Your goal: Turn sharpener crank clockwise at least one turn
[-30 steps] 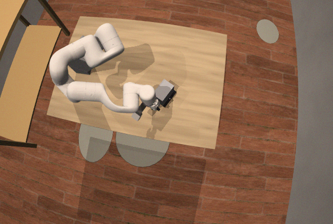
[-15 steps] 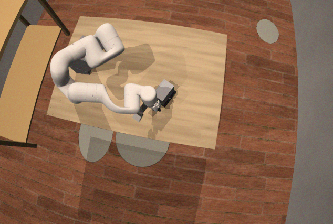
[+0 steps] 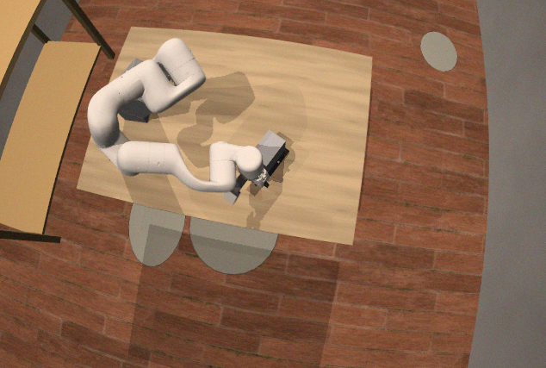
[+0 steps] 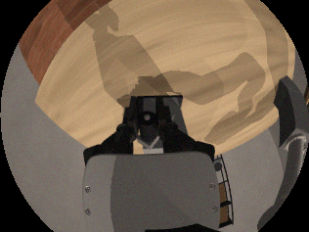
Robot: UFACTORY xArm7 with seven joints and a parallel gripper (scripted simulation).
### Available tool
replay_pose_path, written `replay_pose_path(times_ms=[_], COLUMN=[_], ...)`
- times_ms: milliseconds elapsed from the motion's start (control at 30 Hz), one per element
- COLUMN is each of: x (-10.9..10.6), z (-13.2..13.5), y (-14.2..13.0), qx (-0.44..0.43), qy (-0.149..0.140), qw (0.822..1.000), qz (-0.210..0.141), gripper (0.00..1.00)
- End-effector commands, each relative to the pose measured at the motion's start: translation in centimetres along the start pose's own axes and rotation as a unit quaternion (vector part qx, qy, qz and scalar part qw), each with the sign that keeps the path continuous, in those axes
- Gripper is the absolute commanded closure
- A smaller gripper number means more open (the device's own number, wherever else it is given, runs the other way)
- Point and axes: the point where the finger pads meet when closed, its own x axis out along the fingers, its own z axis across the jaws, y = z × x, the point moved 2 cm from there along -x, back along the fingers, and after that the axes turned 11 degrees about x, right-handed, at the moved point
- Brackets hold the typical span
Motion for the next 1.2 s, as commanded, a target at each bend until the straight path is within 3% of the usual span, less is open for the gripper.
replay_pose_path(times_ms=[0,667,1167], x=[0.4,3.9,4.3], z=[-0.6,-1.9,-1.9], y=[-0.1,-0.3,-0.3], qx=[0.0,0.0,0.0], qy=[0.001,0.001,0.001], qw=[1.0,1.0,1.0], qz=[0.0,0.0,0.0], gripper=[1.0,1.0,1.0])
